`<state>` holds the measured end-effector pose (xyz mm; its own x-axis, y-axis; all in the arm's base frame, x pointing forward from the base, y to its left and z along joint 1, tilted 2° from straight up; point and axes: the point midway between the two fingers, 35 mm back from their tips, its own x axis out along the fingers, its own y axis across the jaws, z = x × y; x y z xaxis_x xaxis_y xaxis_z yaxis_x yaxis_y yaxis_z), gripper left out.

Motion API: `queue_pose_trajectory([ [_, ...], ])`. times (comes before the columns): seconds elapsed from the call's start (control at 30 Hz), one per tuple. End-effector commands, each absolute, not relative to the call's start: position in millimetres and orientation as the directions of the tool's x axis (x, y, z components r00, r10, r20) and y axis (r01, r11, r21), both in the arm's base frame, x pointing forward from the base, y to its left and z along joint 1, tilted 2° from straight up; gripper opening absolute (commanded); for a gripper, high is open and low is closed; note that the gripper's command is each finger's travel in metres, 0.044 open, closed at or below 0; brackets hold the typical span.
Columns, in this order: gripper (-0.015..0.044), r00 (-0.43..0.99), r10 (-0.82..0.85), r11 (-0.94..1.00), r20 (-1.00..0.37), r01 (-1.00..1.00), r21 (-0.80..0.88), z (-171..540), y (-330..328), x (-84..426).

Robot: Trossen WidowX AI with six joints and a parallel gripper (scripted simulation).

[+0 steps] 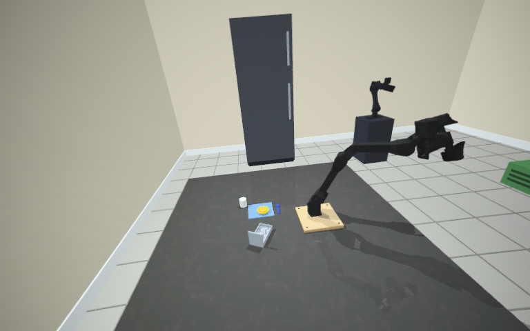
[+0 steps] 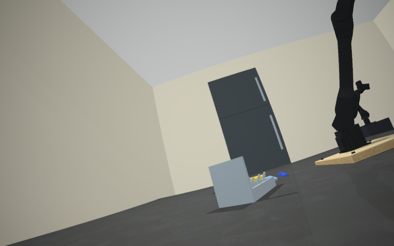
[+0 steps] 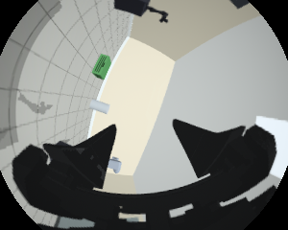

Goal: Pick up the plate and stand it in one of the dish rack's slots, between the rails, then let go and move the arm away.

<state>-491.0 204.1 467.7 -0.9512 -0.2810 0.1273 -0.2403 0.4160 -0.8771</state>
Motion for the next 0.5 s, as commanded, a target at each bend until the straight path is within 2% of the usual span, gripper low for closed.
queue_pose_trajectory([
  [0.0,0.04,-0.978,-0.183,0.365,0.103,-0.165,-0.916,459,242,-475],
  [0.47,0.04,-0.986,0.164,0.162,0.012,0.015,-0.987,431,364,-393],
])
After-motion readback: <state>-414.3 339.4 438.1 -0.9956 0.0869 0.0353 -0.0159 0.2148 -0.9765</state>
